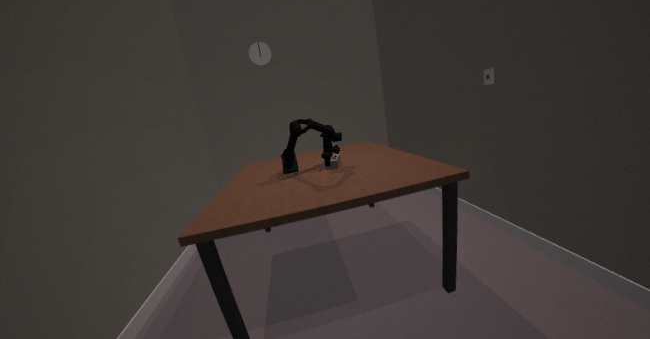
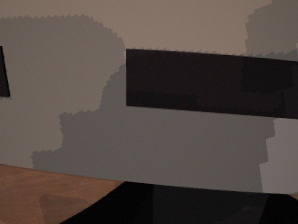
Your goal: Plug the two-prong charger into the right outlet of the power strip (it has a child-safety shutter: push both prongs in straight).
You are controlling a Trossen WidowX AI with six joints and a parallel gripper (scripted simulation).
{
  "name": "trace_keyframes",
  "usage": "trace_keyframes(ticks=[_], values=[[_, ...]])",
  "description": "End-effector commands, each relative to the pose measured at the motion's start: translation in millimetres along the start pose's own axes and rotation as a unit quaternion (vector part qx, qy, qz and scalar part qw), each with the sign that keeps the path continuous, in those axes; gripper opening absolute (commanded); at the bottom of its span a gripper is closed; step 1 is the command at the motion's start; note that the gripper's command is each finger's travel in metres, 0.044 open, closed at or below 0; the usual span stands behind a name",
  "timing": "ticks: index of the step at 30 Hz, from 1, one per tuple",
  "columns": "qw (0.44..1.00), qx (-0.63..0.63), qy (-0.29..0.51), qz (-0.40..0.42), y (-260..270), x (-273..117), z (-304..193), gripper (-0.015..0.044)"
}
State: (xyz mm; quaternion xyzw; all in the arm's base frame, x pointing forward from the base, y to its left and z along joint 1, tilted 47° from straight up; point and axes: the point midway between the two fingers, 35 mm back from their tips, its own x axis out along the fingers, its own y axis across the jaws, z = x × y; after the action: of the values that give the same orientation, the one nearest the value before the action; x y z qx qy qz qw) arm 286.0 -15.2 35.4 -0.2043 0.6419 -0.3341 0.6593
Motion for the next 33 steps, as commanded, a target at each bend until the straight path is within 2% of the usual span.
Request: trace_keyframes(ticks=[1, 32, 33], values=[[1.0, 0.008, -0.015, -0.002, -1.4, -2.0, 7.8, 0.0], [1.0, 0.0, -0.001, 0.001, 0.3, 0.6, -0.3, 0.0], [1.0, 0.0, -0.001, 0.001, 0.3, 0.6, -0.3, 0.0026]])
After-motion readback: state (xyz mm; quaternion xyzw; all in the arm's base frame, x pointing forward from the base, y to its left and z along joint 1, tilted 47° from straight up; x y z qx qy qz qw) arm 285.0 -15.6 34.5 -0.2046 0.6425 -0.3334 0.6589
